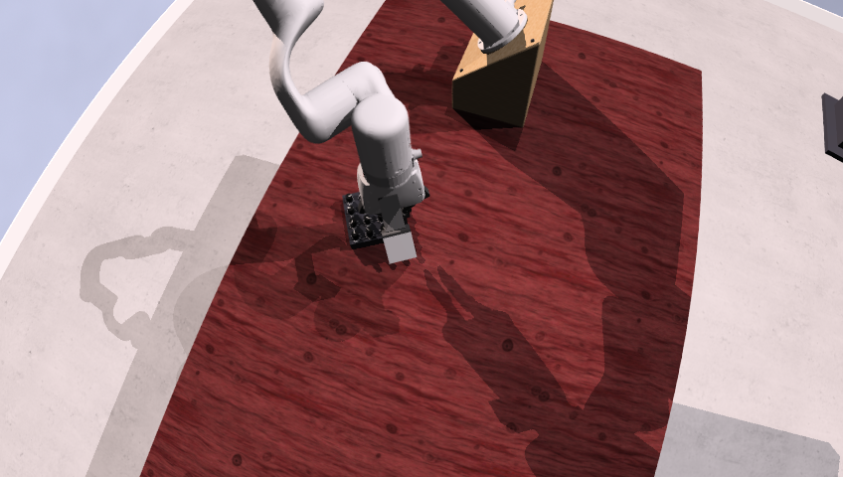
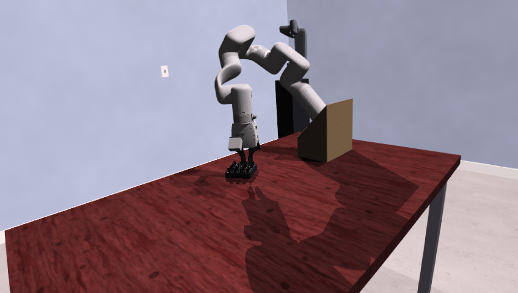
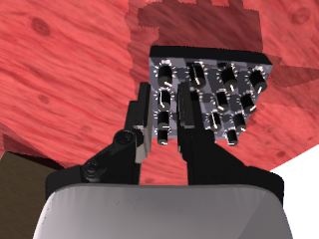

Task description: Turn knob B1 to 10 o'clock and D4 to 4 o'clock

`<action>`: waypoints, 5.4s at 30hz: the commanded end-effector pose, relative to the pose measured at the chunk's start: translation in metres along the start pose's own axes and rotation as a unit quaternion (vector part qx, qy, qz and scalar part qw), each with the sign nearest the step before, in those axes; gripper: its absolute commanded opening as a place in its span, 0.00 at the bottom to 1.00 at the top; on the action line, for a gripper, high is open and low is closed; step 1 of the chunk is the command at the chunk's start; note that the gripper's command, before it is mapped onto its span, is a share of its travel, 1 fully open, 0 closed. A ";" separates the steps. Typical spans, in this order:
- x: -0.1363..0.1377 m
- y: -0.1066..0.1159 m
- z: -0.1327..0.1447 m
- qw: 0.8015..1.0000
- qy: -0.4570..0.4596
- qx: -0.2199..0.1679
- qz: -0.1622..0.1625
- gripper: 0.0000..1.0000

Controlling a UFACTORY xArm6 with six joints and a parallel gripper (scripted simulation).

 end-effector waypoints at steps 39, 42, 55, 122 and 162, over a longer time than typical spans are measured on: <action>0.001 -0.013 -0.001 1.000 0.000 0.002 0.001 0.19; 0.001 -0.013 -0.001 1.000 0.000 0.002 0.001 0.19; 0.001 -0.013 -0.001 1.000 0.000 0.002 0.001 0.19; 0.001 -0.025 -0.001 1.000 0.000 0.002 0.001 0.19; 0.001 -0.025 -0.001 1.000 0.000 0.002 0.001 0.08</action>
Point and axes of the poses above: the point where the finger pads meet when closed, its own y axis back along the fingers, its own x axis across the jaws, z = x × y, the point moved 6 cm from there along y, back along the fingers, and after that the axes turned 5 degrees about -y, right-handed, at the moved point
